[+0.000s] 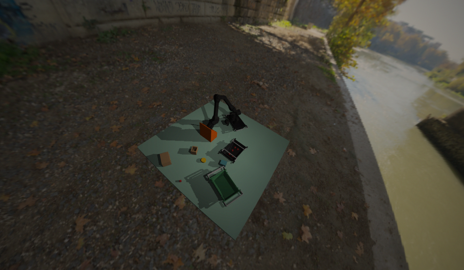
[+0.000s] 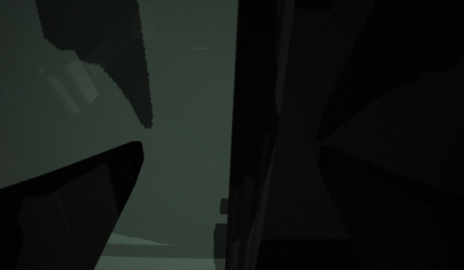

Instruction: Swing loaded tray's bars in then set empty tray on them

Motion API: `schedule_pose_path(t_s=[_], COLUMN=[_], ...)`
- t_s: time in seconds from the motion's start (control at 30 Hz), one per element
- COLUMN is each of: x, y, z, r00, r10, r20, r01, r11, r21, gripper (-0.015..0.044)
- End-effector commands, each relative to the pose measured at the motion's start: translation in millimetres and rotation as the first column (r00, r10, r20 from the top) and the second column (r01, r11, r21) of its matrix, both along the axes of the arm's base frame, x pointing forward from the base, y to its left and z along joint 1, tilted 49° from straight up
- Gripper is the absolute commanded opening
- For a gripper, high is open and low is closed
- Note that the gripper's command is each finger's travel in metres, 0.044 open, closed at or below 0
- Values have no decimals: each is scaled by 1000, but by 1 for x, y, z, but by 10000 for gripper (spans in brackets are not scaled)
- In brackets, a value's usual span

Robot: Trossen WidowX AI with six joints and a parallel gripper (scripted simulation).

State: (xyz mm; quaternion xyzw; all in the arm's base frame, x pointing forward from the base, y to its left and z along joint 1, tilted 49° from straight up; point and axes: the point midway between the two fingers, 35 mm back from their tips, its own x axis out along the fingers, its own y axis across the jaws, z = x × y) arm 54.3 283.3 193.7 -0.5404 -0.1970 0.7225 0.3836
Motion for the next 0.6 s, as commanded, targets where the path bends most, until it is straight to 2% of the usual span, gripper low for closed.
schedule_pose_path(t_s=[0.0, 0.43, 0.57], x=[1, 1, 1], y=[1, 1, 1], z=[-3, -3, -3], r00=[1000, 1000, 1000], r10=[-6, -6, -6], r20=[-3, -3, -3], r01=[6, 6, 6], r11=[1000, 1000, 1000], r21=[-7, -7, -7], gripper=[425, 235, 208])
